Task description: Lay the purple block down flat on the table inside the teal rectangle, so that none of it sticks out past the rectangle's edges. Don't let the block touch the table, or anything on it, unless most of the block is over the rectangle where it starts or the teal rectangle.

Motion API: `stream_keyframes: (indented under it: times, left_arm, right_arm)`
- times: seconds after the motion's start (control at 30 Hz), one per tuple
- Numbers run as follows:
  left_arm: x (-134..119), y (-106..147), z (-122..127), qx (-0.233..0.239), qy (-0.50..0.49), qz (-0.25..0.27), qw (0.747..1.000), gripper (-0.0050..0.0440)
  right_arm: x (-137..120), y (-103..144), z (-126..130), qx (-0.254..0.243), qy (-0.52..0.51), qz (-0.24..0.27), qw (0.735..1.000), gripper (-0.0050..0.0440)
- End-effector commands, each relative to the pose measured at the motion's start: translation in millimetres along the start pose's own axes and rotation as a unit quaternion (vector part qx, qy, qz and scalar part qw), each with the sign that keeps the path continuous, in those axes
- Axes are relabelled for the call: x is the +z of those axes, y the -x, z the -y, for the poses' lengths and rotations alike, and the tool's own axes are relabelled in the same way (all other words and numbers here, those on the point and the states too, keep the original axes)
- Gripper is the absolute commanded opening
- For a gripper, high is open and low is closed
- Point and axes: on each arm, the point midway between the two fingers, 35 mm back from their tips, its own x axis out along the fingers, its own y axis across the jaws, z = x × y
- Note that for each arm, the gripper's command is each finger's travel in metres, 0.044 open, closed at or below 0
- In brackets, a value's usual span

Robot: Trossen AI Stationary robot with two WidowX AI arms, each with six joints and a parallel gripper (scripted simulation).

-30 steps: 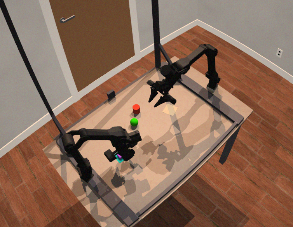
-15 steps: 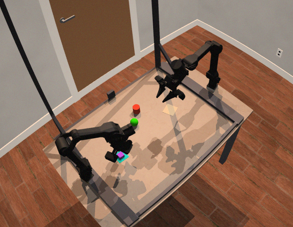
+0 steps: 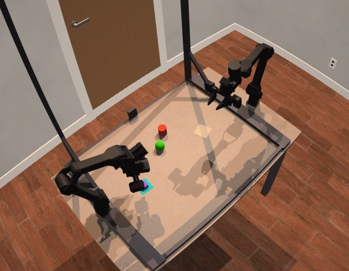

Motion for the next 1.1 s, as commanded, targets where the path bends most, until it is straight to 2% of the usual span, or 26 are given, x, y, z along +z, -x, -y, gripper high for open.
stream_keyframes:
  times: [0.0,0.4,1.07]
  left_arm:
    - [2,35,-14,0.014,-0.001,0.053,0.998,0.02]
    - [-10,80,-31,0.043,-0.002,0.12,0.992,0.02]
    - [-14,79,-32,0.044,-0.002,0.117,0.992,0.02]
  right_arm:
    - [-4,7,0,0.01,0.092,0.031,0.995,0.044]
    - [-6,15,2,0.016,0.202,0.066,0.977,0.044]
    - [-4,16,1,0.014,0.202,0.065,0.977,0.044]
